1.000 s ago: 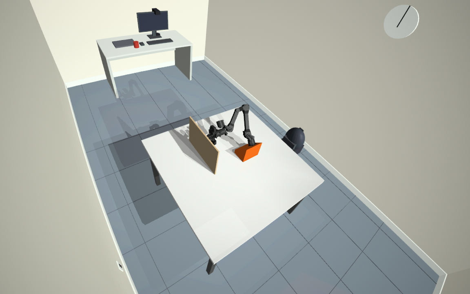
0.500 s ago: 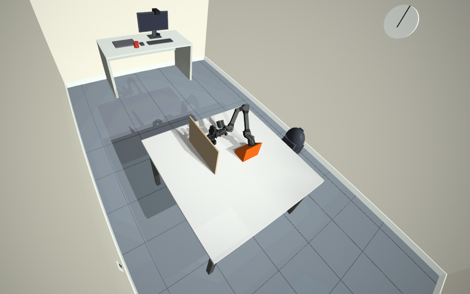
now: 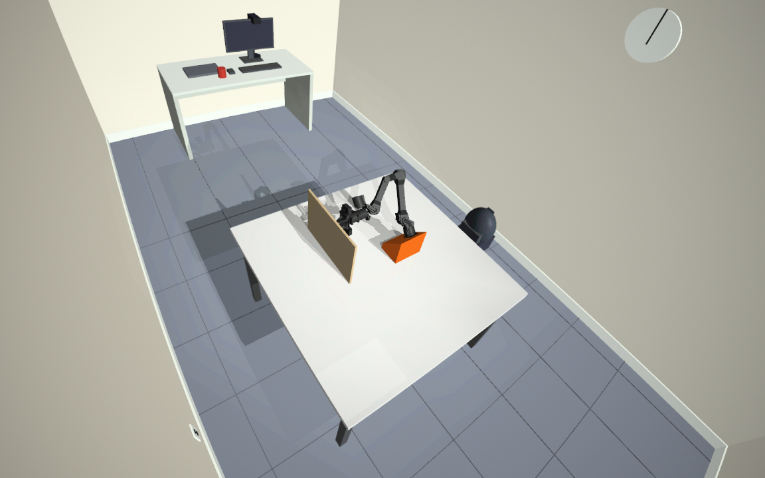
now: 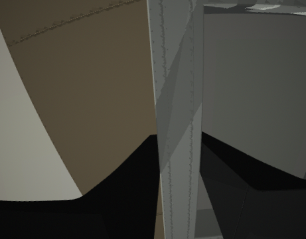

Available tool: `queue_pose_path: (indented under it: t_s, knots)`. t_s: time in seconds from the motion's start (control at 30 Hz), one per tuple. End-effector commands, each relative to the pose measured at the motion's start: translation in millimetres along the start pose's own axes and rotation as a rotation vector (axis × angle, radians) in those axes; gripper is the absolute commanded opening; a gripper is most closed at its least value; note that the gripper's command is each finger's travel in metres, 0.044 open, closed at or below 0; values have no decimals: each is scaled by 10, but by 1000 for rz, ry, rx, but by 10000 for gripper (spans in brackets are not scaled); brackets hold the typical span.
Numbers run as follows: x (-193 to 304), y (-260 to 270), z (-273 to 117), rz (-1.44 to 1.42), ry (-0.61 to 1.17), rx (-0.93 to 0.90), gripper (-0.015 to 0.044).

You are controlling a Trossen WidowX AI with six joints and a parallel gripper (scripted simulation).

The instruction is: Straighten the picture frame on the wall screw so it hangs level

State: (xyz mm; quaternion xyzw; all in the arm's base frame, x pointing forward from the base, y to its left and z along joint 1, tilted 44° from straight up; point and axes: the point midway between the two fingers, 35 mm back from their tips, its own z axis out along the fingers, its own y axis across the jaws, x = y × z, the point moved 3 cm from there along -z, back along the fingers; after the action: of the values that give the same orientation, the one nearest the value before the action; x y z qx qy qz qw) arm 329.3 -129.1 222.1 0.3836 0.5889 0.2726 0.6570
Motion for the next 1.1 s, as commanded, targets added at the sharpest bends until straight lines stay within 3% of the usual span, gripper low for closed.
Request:
queue_pose_path:
  t_s: [0.0,1.07]
  knots:
    - [19,33,4,-7,5,-15,0]
    - [75,38,3,-6,5,-15,0]
